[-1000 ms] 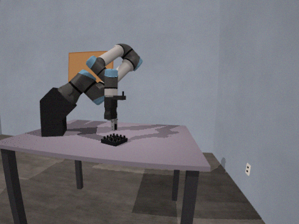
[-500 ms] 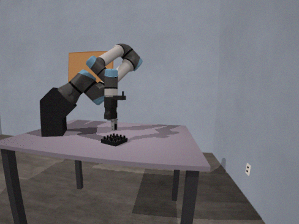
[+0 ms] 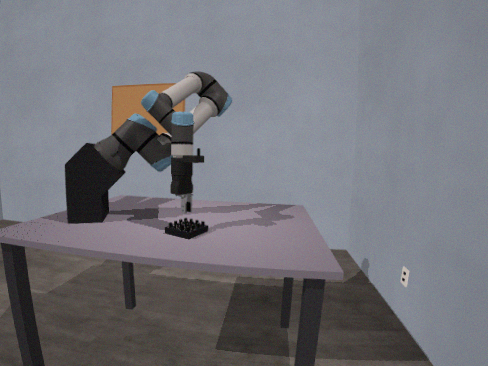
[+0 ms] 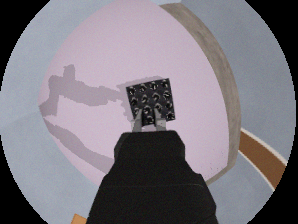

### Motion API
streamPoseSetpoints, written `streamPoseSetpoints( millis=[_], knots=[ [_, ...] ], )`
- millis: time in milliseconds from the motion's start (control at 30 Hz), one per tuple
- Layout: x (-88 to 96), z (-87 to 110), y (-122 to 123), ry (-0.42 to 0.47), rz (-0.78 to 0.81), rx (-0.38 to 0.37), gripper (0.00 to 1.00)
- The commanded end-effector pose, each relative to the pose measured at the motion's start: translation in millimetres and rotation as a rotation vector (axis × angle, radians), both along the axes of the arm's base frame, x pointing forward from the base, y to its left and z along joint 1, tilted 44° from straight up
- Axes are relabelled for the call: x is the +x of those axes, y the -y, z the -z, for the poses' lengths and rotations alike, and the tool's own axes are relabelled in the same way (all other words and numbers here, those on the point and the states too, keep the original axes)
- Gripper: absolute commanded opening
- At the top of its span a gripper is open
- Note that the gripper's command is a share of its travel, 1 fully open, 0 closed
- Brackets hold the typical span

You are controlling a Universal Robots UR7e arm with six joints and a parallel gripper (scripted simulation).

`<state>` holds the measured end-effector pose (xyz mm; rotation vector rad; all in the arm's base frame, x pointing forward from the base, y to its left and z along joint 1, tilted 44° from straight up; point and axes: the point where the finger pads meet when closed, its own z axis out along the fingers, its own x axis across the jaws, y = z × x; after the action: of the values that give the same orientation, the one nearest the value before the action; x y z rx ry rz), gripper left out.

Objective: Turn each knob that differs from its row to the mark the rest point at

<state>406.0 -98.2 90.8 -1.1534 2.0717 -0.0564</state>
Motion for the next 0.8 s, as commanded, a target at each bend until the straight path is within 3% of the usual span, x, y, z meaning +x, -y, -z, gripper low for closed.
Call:
streamPoseSetpoints(
  millis=[0,300,367,767],
  knots=[
    [-0.1,-1.2,2.3,-0.036,0.083,0.068,0.46],
    [-2.0,-3.6,6.6,-0.134,0.318,0.274,0.46],
    [-2.0,-3.6,6.6,-0.134,0.318,0.274,0.46],
    [-7.0,-6.9,8.2,-0.272,0.646,0.561,0.46]
  ],
)
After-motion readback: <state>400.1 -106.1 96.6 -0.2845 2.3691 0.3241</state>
